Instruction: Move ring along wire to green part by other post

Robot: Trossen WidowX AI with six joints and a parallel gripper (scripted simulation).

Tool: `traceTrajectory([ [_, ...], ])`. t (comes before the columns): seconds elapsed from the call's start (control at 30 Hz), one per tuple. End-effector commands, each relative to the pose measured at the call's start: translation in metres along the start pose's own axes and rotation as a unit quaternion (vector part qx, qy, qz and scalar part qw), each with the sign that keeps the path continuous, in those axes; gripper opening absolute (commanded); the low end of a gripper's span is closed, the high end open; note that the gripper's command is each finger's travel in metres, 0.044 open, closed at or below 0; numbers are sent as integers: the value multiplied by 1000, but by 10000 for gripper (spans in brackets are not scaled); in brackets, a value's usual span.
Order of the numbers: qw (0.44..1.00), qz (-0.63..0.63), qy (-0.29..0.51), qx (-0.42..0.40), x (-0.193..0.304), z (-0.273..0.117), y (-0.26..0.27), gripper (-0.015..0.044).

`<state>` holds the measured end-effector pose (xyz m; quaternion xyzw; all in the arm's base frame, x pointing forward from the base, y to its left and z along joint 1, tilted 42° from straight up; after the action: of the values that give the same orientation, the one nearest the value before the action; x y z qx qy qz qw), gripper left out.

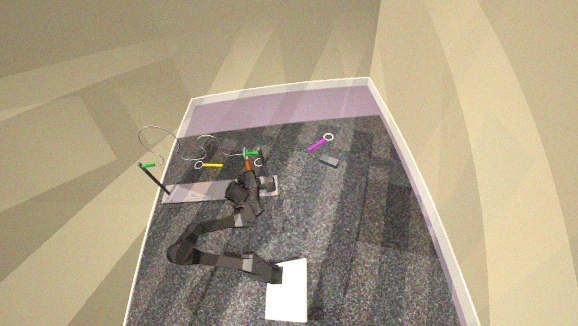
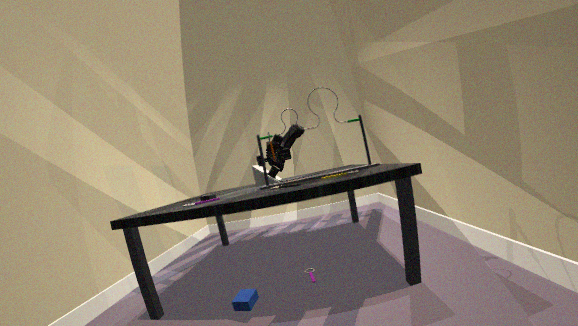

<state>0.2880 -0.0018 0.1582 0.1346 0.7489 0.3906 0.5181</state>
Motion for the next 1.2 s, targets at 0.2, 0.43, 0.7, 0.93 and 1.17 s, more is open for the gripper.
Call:
traceTrajectory([
  [0.2,1000,-1,1,0,11,4,-2,-150],
  [0.43,1000,-1,1,-1,15,6,-3,-150],
  [0.7,1000,-1,1,-1,15,6,-3,-150],
  [0.93,1000,-1,1,-1,15,6,-3,-150],
  [1.17,1000,-3,1,-2,14,6,-2,34],
])
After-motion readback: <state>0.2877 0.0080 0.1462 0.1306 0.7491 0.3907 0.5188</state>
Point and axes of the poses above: the point midway between the two fingers, 35 mm back from their tips, its own z axis out along the fingers, its own y axis across the jaws, x = y × z, the point moved 9 cm from there along -z, back along the fingers, and after that the axes turned 3 degrees about z, right-handed, at the moved point
